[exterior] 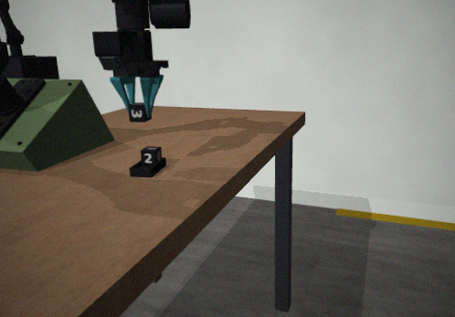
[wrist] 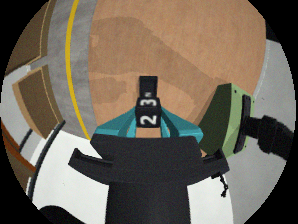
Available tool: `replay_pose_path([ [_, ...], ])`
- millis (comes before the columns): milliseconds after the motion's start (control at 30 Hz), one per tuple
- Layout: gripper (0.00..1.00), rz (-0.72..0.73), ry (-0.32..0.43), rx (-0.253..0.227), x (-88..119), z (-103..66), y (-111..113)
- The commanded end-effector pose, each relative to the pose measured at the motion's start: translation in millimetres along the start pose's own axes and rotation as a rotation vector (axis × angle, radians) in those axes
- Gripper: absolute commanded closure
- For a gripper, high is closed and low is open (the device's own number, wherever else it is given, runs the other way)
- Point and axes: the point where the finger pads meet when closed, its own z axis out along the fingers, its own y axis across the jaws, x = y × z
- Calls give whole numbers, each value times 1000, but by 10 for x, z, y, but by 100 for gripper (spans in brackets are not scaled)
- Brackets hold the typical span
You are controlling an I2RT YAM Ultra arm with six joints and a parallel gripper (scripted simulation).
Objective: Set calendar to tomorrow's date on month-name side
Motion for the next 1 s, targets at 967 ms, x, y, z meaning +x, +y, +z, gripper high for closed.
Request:
replay_pose_path([
  [967, 73, -622, -1, -22, -378, -31, -73],
])
